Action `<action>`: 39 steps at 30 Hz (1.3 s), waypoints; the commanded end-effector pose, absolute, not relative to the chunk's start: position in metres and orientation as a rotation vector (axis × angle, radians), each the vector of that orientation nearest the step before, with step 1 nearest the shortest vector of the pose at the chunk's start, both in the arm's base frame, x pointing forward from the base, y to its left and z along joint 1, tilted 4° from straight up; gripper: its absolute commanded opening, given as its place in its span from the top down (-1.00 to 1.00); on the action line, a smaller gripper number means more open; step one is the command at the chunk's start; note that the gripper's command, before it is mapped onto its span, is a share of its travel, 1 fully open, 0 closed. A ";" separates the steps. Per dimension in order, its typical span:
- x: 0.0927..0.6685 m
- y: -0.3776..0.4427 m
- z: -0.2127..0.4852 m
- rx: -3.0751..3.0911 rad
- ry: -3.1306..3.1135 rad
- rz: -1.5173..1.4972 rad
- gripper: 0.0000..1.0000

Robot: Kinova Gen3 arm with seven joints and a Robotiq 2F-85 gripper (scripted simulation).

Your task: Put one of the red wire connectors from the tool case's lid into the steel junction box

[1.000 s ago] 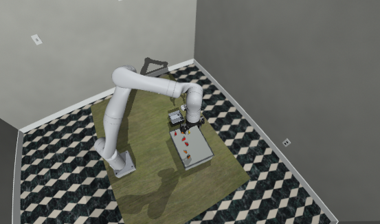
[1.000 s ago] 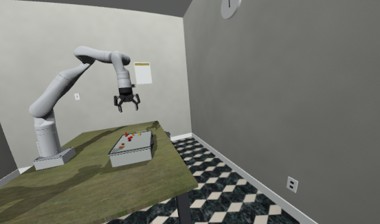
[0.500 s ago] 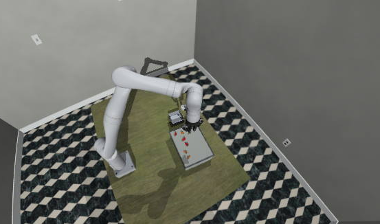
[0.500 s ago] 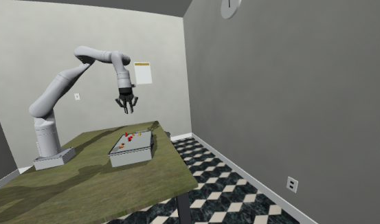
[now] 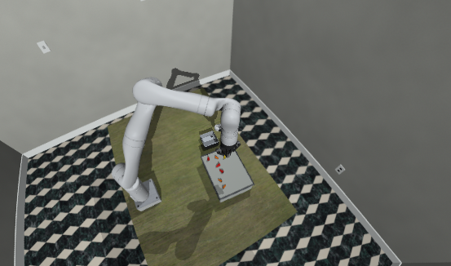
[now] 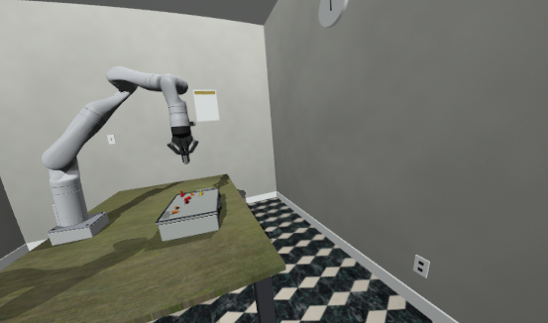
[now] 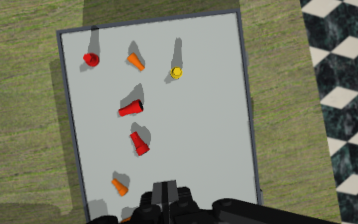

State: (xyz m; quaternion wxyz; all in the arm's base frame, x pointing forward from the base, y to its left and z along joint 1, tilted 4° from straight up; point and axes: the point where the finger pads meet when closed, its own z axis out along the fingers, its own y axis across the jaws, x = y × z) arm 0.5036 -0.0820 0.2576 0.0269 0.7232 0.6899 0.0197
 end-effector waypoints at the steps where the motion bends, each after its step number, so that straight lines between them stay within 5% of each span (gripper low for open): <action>1: 0.504 -0.082 0.258 2.233 2.130 0.063 0.80; 4: 0.504 -0.082 0.258 2.233 2.130 0.063 0.80; 5: 0.504 -0.082 0.258 2.233 2.130 0.063 0.27; 26: 0.497 -0.058 0.225 1.899 2.430 0.056 0.27; 39: 0.472 -0.006 0.166 1.124 2.866 0.026 0.27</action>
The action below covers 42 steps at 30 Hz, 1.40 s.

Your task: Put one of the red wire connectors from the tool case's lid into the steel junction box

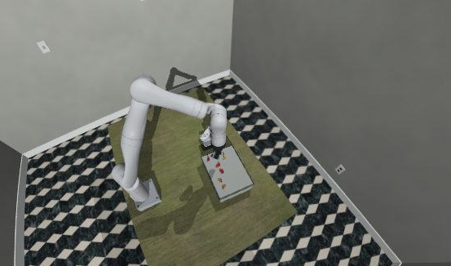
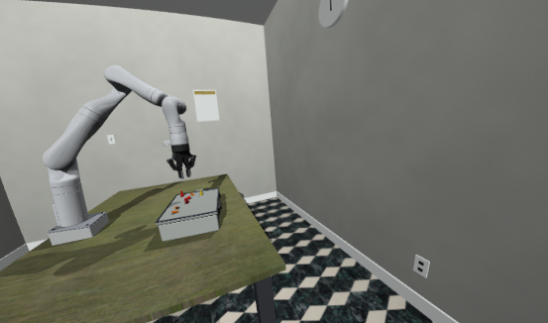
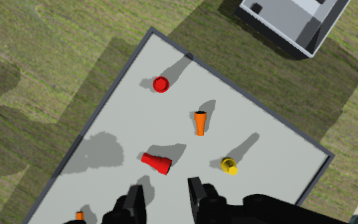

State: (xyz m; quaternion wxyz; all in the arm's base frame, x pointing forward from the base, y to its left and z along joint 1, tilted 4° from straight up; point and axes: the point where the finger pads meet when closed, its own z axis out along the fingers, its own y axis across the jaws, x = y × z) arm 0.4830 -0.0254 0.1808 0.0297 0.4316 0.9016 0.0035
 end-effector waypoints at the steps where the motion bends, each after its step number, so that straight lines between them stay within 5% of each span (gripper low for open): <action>1: 0.469 -0.002 0.162 1.062 2.889 0.024 0.27; 16: 0.447 0.029 0.133 0.543 3.026 0.001 0.27; 42: 0.448 0.030 0.092 0.514 3.030 0.000 0.27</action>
